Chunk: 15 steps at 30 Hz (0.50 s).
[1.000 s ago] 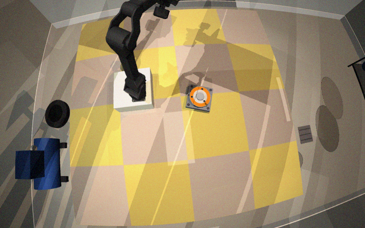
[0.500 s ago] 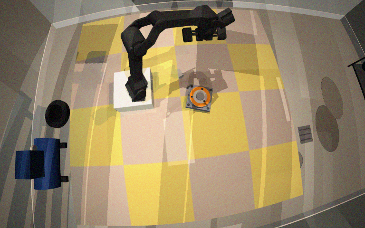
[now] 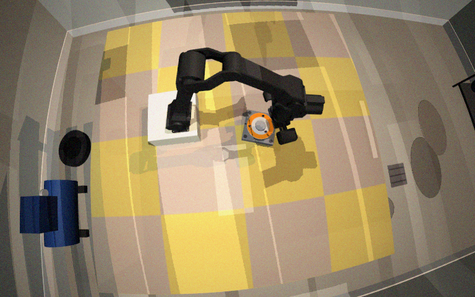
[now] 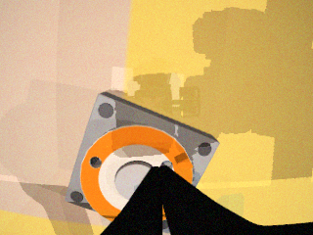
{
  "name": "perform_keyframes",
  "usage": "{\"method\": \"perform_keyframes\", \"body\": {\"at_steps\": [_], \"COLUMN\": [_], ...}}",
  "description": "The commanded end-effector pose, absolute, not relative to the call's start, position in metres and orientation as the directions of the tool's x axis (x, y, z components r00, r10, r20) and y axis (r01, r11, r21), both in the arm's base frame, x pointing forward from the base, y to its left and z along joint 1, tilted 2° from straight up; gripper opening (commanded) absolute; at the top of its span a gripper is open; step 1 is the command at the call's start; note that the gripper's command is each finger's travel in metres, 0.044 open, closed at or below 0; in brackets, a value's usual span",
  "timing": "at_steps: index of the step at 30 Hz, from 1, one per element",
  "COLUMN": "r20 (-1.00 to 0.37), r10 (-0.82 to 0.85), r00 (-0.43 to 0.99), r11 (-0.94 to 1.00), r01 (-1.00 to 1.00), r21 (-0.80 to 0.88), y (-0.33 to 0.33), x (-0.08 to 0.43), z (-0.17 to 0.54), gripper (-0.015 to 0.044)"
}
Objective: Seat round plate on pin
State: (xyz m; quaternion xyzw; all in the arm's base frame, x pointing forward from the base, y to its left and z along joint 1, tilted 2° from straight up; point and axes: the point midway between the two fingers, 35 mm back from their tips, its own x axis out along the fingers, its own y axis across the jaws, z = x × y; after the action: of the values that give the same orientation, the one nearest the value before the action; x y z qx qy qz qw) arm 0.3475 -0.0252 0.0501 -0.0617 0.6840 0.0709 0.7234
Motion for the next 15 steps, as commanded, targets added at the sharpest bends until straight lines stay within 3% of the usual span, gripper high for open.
{"method": "perform_keyframes", "body": {"at_steps": [1, 15], "r20": [-0.999, -0.999], "r10": [-0.029, -0.028], "r00": [0.024, 0.024], "r11": [0.999, 0.999], "r01": [-0.029, -0.029], "r21": [-0.029, -0.029], "y": [-0.044, -0.043], "x": [0.343, 0.346], "z": [0.043, -0.005], "gripper": [0.0, 0.0]}}
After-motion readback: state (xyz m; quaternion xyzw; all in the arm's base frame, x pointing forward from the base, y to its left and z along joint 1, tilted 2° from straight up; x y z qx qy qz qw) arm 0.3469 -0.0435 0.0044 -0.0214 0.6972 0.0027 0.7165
